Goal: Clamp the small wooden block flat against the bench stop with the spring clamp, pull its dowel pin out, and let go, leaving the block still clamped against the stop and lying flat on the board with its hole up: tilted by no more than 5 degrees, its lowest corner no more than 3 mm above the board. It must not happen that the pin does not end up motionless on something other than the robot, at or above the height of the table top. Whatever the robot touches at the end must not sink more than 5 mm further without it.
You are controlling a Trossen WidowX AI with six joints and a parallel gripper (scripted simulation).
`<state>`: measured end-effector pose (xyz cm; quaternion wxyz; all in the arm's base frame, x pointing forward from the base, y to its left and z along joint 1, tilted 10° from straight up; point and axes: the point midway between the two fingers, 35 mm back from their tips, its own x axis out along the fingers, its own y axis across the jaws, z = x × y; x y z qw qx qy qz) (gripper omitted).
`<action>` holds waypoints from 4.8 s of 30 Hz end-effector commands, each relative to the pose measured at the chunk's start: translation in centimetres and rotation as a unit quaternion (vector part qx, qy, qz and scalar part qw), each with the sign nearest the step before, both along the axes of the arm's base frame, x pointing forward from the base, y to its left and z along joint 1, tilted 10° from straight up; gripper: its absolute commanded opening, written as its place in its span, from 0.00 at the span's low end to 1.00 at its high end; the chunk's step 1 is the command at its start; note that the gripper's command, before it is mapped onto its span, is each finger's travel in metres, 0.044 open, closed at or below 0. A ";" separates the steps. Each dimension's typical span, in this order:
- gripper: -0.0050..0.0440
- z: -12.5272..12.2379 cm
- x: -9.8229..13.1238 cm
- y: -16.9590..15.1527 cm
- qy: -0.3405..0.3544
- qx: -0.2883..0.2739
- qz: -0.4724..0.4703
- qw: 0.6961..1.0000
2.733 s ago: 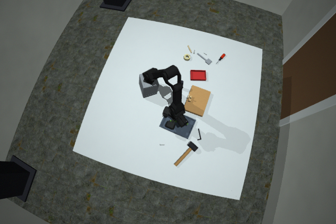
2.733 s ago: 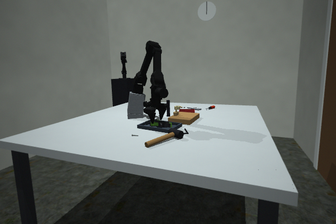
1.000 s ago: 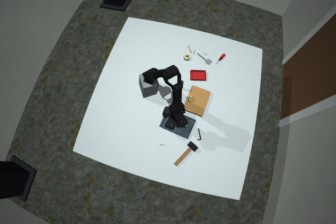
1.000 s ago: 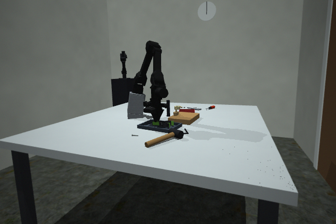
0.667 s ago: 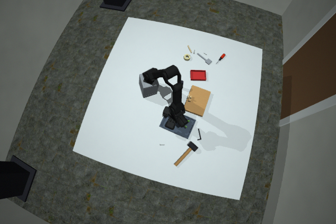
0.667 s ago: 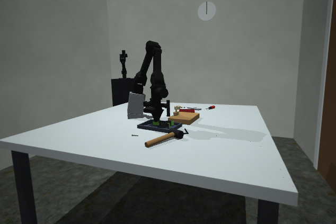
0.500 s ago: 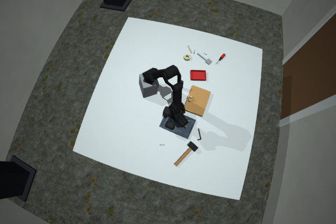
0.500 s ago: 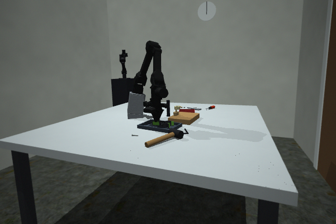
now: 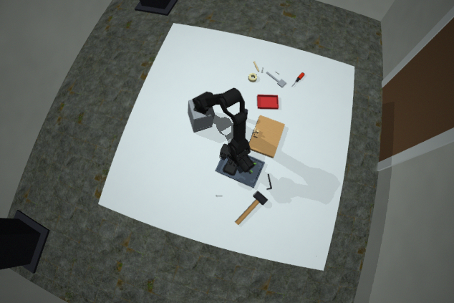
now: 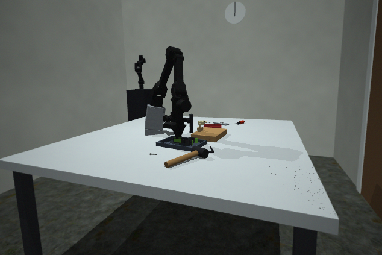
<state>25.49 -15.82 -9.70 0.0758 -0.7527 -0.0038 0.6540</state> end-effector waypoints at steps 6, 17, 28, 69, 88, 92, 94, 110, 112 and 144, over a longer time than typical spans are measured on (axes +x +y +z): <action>0.10 0.4 0.0 -0.1 0.000 0.001 0.000 1.000; 0.10 1.2 0.0 -0.3 0.000 0.001 0.000 1.000; 0.10 2.0 0.0 -0.4 0.000 0.001 0.000 1.000; 0.10 4.9 -0.3 -0.9 0.000 0.001 0.000 1.000; 0.10 6.2 -0.5 -1.0 0.000 0.001 0.000 1.000; 0.10 6.5 -0.5 -1.1 0.000 0.001 0.000 1.000; 0.10 6.7 -0.6 -1.1 0.000 0.001 0.000 1.000; 0.10 7.8 -0.8 -1.1 0.001 0.001 -0.001 1.000; 0.10 8.0 -0.8 -1.2 0.001 0.001 -0.001 1.000; 0.10 10.3 -1.4 -1.2 0.001 0.002 -0.001 1.000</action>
